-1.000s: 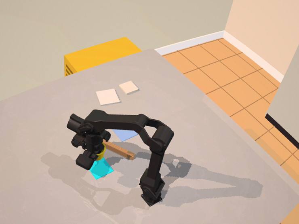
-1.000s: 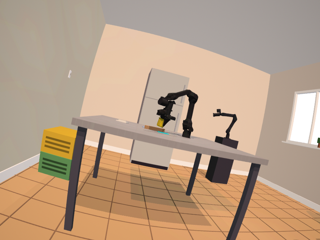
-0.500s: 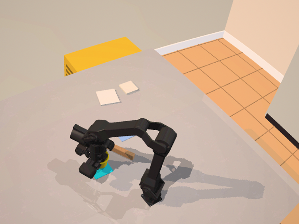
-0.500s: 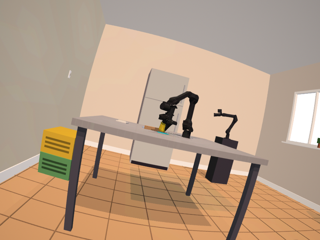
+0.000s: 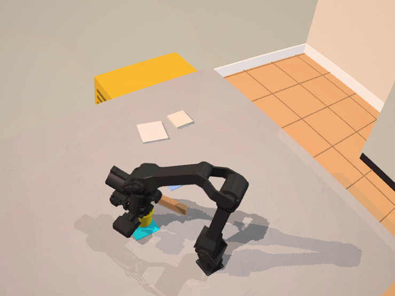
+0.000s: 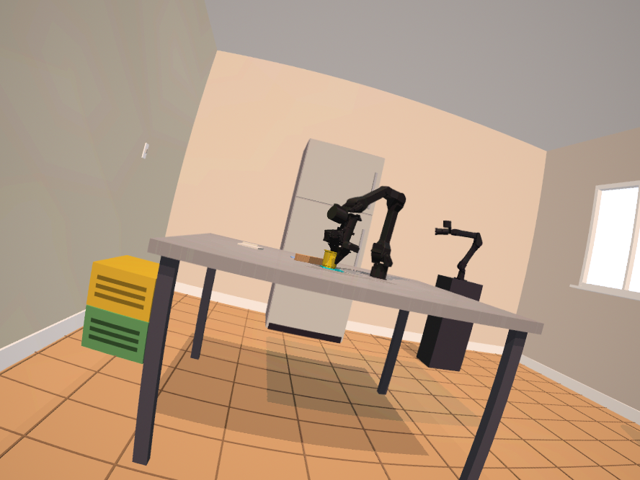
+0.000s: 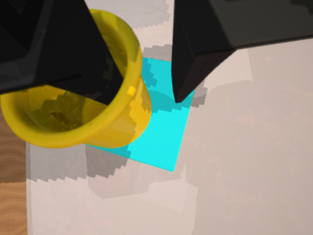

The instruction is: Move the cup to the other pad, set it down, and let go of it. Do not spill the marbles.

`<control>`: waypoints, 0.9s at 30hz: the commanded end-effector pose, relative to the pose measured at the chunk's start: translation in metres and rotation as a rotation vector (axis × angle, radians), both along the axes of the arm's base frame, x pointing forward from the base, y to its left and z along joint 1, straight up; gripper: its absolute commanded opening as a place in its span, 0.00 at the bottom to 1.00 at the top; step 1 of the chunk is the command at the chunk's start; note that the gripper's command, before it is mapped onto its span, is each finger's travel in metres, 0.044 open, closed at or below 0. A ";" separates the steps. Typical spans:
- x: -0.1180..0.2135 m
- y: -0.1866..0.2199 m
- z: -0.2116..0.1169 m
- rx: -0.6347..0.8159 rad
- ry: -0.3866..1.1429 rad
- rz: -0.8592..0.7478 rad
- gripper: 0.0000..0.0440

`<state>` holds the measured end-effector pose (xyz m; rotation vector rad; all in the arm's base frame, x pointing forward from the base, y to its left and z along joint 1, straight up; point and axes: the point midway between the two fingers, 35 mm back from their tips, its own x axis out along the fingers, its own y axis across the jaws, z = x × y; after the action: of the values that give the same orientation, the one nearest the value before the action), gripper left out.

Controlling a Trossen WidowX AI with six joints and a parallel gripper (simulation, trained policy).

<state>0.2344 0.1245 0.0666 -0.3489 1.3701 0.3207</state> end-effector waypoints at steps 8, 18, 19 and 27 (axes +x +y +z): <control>-0.002 0.001 0.018 0.074 -0.055 -0.009 0.40; -0.009 0.000 0.033 0.126 -0.088 -0.017 0.51; -0.009 -0.001 0.035 0.131 -0.092 -0.019 0.52; -0.012 -0.001 0.054 0.173 -0.135 -0.030 0.62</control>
<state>0.2228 0.1230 0.1109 -0.2217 1.2313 0.3766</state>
